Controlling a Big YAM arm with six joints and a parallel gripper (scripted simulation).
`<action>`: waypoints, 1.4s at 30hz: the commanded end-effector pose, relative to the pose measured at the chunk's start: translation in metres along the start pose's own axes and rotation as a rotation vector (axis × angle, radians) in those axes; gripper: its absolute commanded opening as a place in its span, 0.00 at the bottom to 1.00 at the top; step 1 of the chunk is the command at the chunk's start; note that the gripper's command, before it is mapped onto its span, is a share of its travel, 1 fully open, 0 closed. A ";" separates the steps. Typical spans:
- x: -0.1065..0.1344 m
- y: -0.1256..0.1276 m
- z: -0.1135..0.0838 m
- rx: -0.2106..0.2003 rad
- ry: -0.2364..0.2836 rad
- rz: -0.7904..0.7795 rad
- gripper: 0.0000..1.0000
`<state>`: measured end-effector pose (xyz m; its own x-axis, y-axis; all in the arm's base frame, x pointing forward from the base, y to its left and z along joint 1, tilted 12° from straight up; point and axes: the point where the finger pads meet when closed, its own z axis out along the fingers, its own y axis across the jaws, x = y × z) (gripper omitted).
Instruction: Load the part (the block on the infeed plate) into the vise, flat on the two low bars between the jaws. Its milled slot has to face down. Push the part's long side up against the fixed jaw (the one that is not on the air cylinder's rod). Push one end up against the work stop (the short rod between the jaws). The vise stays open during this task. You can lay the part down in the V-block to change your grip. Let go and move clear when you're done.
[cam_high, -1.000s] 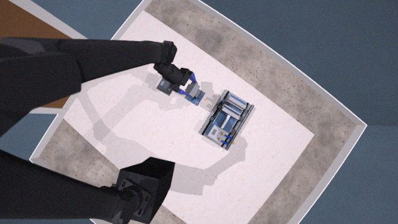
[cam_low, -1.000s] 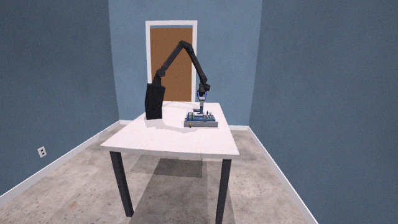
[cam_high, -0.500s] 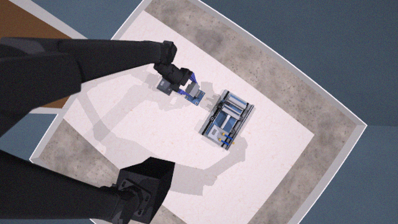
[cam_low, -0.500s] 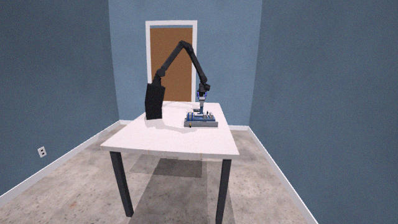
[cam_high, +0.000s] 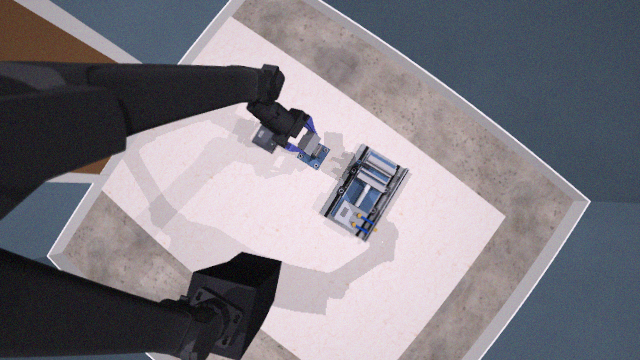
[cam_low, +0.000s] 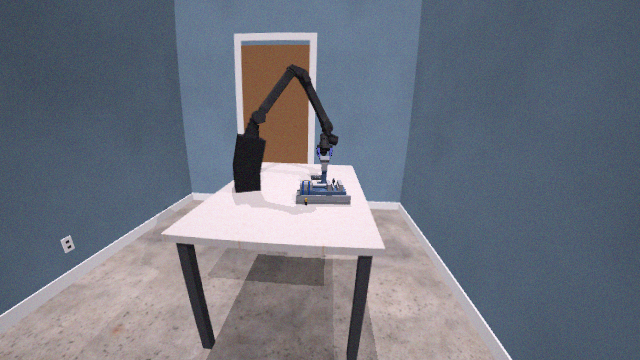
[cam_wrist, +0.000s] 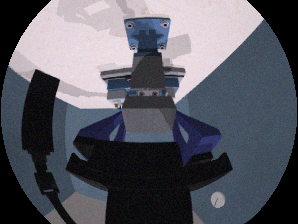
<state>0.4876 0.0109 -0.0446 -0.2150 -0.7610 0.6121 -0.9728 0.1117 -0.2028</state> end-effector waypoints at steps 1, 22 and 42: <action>0.008 -0.005 0.000 0.006 -0.011 0.003 0.00; 0.003 0.001 0.009 -0.009 -0.129 -0.011 0.00; 0.011 -0.008 -0.003 0.021 -0.341 0.008 0.00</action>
<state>0.4877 0.0098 -0.0465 -0.1876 -0.9234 0.3349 -0.9718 0.1249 -0.2001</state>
